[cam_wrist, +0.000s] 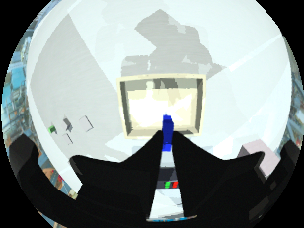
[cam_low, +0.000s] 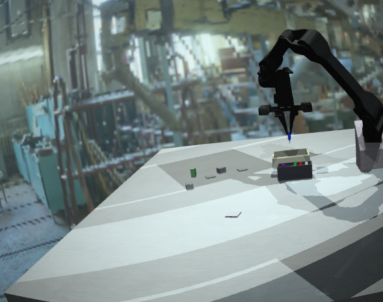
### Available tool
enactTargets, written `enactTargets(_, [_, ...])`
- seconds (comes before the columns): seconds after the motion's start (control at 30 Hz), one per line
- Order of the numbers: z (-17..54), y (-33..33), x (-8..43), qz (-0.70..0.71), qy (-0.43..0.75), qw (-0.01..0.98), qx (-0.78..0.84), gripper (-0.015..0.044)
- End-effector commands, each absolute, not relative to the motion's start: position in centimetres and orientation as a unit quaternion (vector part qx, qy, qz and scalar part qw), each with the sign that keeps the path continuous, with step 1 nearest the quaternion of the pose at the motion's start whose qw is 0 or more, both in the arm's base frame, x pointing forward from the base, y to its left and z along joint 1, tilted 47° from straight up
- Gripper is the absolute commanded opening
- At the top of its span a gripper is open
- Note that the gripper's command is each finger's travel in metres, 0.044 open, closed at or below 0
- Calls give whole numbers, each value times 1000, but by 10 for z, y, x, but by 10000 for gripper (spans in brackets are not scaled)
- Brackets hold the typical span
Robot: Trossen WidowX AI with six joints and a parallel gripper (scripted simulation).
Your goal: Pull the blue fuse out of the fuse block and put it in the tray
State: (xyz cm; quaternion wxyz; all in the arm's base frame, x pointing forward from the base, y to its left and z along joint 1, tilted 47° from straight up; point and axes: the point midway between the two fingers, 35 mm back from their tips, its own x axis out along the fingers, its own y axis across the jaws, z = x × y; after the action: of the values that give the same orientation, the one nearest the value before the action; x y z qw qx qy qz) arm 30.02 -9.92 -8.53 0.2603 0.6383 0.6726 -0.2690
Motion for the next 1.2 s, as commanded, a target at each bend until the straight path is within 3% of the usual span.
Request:
enactTargets(0.0, [-89, -101, 300, -267, 675, 265, 635, 0])
enactTargets(0.97, [-117, -72, 298, -266, 675, 265, 636, 0])
enactTargets(1.17, [-115, -76, 299, -266, 674, 268, 635, 157])
